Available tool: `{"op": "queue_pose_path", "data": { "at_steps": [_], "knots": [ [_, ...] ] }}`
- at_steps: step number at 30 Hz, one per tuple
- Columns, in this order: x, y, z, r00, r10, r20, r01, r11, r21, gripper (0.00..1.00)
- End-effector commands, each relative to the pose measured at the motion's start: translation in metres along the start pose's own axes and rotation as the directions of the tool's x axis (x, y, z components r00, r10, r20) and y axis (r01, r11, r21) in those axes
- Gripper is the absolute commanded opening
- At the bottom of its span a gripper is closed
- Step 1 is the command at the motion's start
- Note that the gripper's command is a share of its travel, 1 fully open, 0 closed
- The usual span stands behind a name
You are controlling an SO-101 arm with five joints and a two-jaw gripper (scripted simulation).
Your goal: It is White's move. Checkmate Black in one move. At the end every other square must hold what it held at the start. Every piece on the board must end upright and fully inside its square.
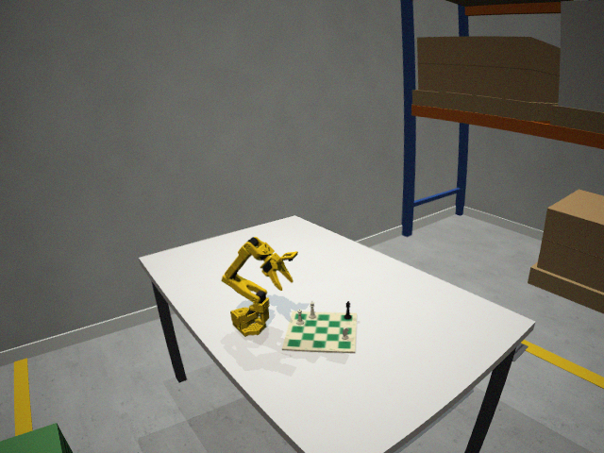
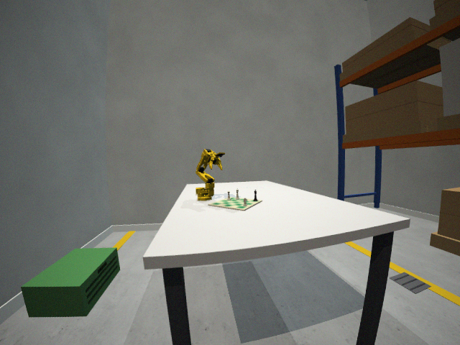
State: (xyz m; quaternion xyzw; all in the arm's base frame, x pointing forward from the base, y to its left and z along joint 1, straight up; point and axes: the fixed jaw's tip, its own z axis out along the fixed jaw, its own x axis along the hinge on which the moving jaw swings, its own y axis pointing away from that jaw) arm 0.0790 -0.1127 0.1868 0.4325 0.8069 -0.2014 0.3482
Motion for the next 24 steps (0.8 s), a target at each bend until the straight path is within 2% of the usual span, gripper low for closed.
{"op": "queue_pose_path", "data": {
  "at_steps": [1, 15, 18, 22, 24],
  "knots": [
    [0.005, -0.001, 0.002, 1.0, -0.001, -0.026, 0.001, 1.0, 0.006, 0.4],
    [0.005, -0.002, 0.002, 0.999, 0.001, -0.032, -0.001, 1.0, 0.008, 0.4],
    [0.004, -0.004, 0.006, 0.998, 0.014, -0.066, -0.013, 1.0, 0.019, 0.38],
    [0.001, -0.013, 0.019, 0.984, 0.057, -0.169, -0.049, 0.997, 0.054, 0.32],
    [0.001, -0.013, 0.019, 0.984, 0.057, -0.169, -0.049, 0.997, 0.054, 0.32]
  ]
}}
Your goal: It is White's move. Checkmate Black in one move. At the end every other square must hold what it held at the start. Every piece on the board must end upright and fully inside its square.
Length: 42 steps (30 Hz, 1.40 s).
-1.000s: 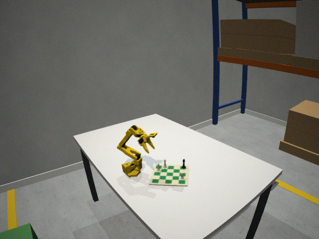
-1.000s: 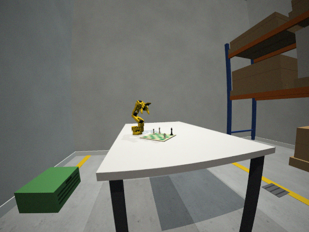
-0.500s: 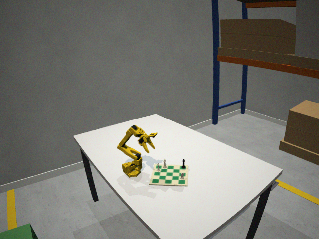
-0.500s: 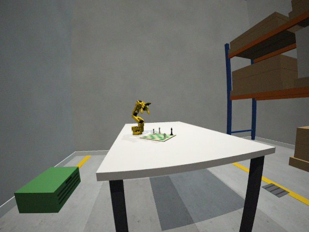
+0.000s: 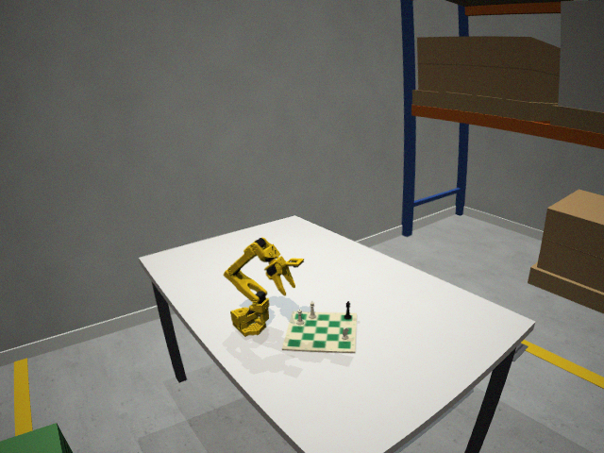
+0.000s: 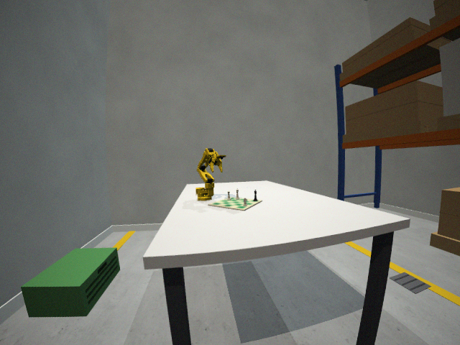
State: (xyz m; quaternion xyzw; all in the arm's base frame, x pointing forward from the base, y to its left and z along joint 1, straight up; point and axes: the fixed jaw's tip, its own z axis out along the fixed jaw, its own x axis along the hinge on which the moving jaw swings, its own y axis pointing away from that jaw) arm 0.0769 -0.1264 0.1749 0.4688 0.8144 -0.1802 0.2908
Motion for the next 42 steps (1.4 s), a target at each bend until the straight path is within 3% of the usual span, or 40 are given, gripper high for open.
{"op": "queue_pose_path", "data": {
  "at_steps": [1, 9, 15, 42],
  "knots": [
    [-0.003, -0.006, 0.008, 0.997, 0.025, -0.075, -0.023, 0.999, 0.022, 0.3],
    [-0.001, -0.038, 0.056, 0.905, 0.185, -0.383, -0.152, 0.982, 0.115, 0.1],
    [0.01, -0.055, 0.081, 0.818, 0.265, -0.51, -0.213, 0.964, 0.159, 0.01],
    [0.016, -0.059, 0.085, 0.788, 0.286, -0.544, -0.23, 0.958, 0.171, 0.0]
  ]
}}
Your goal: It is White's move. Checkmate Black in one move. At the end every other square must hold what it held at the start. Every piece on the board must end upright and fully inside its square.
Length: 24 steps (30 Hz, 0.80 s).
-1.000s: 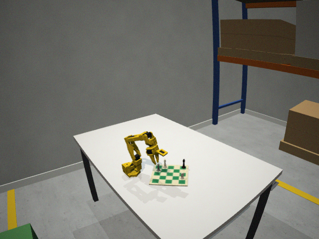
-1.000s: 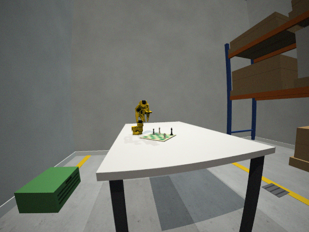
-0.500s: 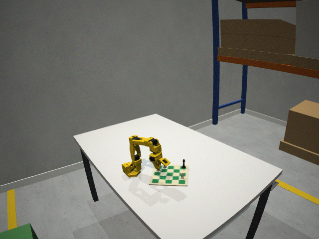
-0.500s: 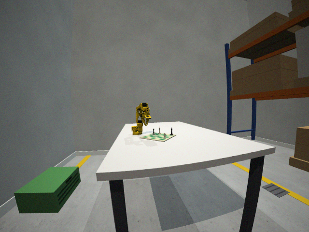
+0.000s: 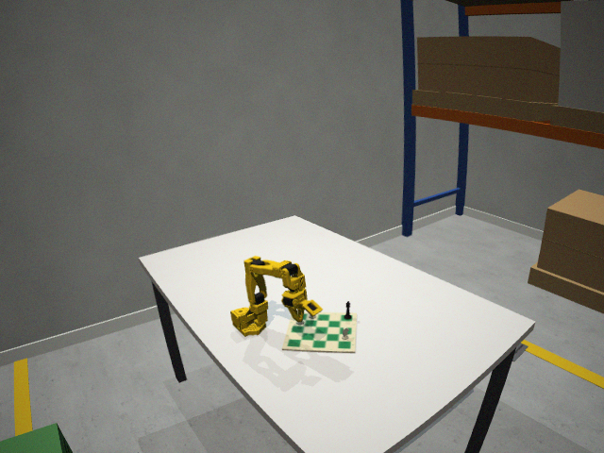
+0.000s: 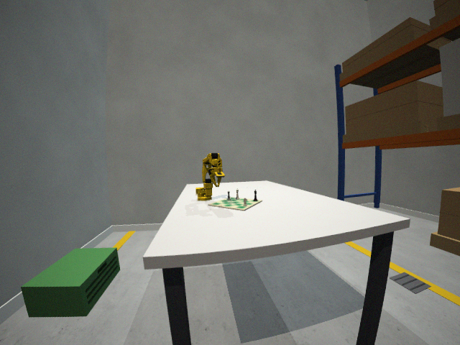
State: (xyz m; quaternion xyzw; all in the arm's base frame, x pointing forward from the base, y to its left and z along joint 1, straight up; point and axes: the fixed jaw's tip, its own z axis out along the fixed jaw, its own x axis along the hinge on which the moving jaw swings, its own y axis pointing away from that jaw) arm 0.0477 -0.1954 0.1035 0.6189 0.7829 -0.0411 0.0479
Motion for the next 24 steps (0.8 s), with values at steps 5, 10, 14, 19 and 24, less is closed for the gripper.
{"op": "queue_pose_path", "data": {
  "at_steps": [5, 10, 14, 19, 24],
  "knots": [
    [0.0036, -0.002, 0.0036, 0.999, 0.004, -0.035, -0.004, 1.0, -0.001, 0.0],
    [0.0047, -0.002, 0.0047, 0.999, 0.004, -0.044, -0.004, 1.0, -0.001, 0.0],
    [0.0051, -0.002, 0.005, 0.999, 0.004, -0.046, -0.004, 1.0, -0.001, 0.0],
    [0.0051, -0.002, 0.0053, 0.999, 0.004, -0.048, -0.004, 1.0, -0.002, 0.0],
    [0.0055, -0.002, 0.0099, 0.997, 0.003, -0.072, -0.004, 1.0, -0.002, 0.0]
  ]
}}
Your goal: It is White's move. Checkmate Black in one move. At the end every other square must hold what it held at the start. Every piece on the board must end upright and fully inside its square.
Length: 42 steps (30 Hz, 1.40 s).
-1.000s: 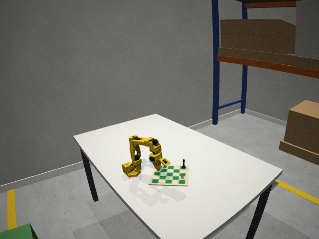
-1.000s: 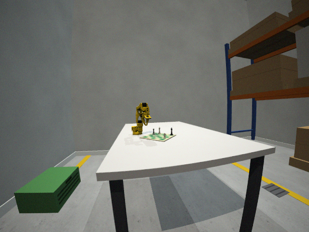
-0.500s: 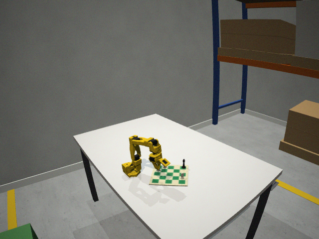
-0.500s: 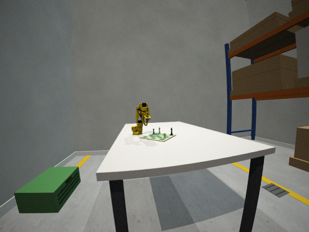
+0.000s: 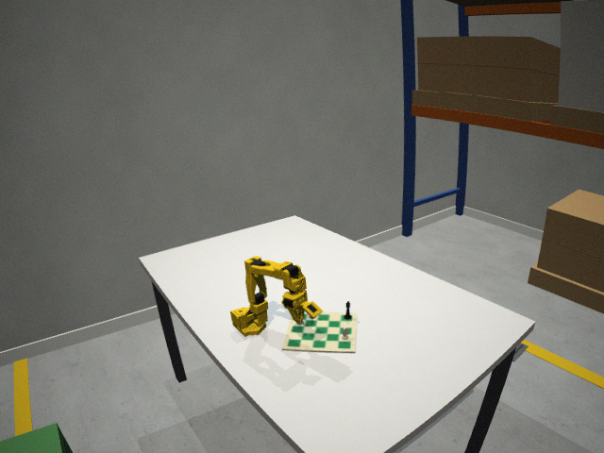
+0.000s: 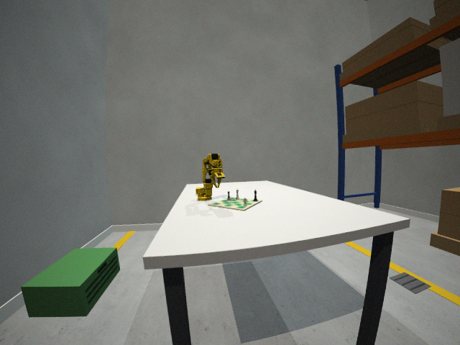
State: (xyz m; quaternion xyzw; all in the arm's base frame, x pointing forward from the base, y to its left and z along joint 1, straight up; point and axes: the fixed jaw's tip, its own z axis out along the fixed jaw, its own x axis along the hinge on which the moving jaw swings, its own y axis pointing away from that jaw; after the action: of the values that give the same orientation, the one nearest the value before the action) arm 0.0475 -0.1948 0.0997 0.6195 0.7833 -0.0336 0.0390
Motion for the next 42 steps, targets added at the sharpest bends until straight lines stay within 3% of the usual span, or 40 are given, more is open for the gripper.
{"op": "queue_pose_path", "data": {
  "at_steps": [1, 6, 17, 24, 42],
  "knots": [
    [0.004, -0.002, 0.006, 0.999, 0.003, -0.048, -0.003, 1.0, -0.002, 0.0],
    [0.005, -0.002, 0.015, 0.997, 0.002, -0.078, -0.003, 1.0, -0.003, 0.0],
    [0.008, -0.002, 0.053, 0.997, 0.002, -0.079, -0.003, 1.0, -0.003, 0.0],
    [0.009, -0.002, 0.065, 0.997, 0.002, -0.079, -0.003, 1.0, -0.003, 0.0],
    [0.012, -0.002, 0.073, 0.997, 0.002, -0.079, -0.002, 1.0, -0.003, 0.0]
  ]
}}
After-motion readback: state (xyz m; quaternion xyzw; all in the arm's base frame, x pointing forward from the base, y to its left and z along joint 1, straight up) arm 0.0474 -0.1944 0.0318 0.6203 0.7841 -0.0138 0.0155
